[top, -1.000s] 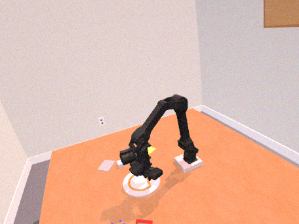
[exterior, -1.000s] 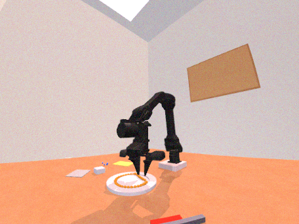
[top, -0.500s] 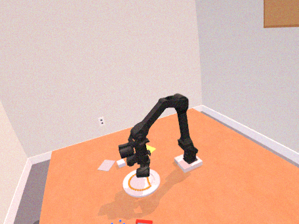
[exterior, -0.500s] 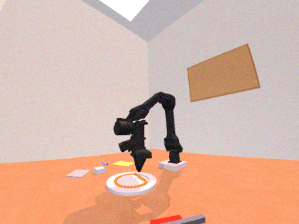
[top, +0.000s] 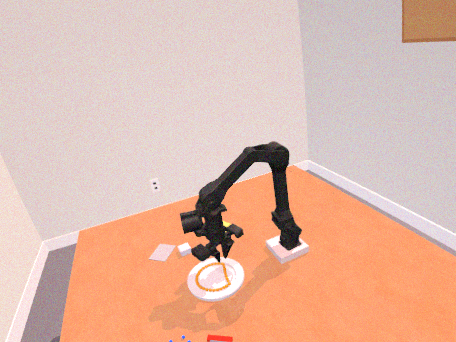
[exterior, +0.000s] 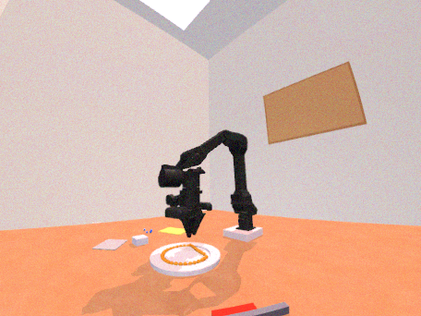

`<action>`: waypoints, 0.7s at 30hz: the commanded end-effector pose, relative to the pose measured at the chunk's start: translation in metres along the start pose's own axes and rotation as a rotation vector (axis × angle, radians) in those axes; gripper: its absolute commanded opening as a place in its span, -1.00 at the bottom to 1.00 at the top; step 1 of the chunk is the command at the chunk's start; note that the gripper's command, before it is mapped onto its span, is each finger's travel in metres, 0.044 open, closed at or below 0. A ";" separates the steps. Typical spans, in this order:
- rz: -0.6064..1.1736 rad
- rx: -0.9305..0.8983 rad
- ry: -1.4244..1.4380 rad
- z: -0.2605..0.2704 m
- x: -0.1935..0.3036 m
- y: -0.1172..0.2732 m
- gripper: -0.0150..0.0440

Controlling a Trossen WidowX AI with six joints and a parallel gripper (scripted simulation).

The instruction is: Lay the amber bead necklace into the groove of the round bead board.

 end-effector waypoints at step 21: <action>-0.003 -0.006 -0.285 -0.005 -0.009 -0.004 -0.08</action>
Point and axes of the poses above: the point midway between the two fingers, 35 mm back from their tips, its own y axis back along the fingers, its own z axis across the jaws, x = y × z, the point moved 1 cm from there along y, back along the fingers, and after that the axes turned 2 degrees about -y, right-handed, at the moved point
